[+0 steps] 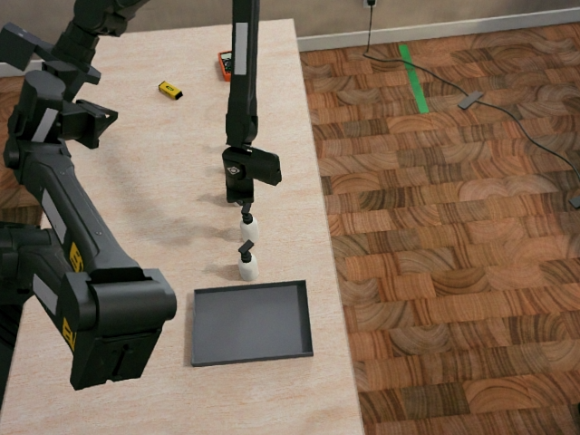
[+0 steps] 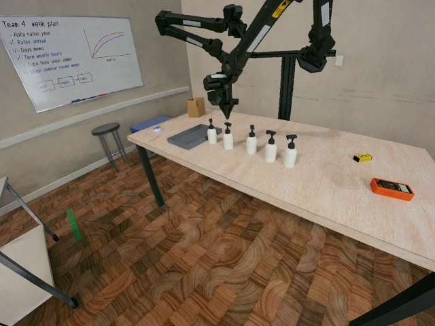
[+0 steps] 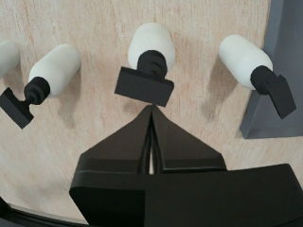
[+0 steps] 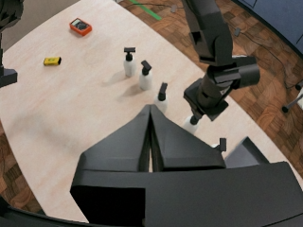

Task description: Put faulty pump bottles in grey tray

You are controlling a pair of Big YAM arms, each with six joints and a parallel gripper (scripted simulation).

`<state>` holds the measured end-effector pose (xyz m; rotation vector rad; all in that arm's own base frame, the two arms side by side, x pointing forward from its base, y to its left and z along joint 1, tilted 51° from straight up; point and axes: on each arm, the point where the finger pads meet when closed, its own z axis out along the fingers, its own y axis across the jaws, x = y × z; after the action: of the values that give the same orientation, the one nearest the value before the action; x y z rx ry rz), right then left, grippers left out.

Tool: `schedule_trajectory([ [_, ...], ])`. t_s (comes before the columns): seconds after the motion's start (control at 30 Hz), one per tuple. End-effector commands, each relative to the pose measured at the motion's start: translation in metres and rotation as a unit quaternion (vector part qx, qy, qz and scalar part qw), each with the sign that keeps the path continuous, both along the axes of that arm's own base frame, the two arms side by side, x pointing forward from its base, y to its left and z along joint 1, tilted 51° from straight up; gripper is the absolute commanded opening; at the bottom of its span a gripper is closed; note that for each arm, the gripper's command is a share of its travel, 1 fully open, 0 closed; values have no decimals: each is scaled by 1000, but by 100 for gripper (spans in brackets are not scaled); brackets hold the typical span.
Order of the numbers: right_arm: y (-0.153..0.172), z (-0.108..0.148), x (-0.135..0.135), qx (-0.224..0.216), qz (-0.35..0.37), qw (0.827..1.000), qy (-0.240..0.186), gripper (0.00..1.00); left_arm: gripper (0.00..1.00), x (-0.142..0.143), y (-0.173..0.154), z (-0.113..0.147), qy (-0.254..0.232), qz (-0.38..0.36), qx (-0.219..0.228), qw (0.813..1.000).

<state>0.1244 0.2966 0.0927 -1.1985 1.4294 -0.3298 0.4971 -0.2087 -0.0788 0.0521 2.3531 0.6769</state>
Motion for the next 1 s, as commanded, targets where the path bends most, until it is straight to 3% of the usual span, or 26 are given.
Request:
schedule_trajectory([
  [0.0, 8, 7, -2, 13, 4, 1000, -2, 0, 0, 6, -8, 16, -16, -4, -12, 1000],
  [0.17, 8, 7, -2, 13, 4, 1000, -2, 0, 0, 12, -4, 20, -9, -1, -6, 1000],
  [0.27, 8, 7, -2, 13, 4, 1000, -2, 0, 0, 16, 6, -2, -3, 3, -3, 1000],
  [0.6, 6, 5, -1, 7, 3, 1000, -2, 0, 0, 34, 20, -20, -3, 3, -2, 1000],
  [0.97, 6, 5, -1, 7, 3, 1000, -2, 0, 0, 32, 12, -21, -4, -3, -3, 1000],
])
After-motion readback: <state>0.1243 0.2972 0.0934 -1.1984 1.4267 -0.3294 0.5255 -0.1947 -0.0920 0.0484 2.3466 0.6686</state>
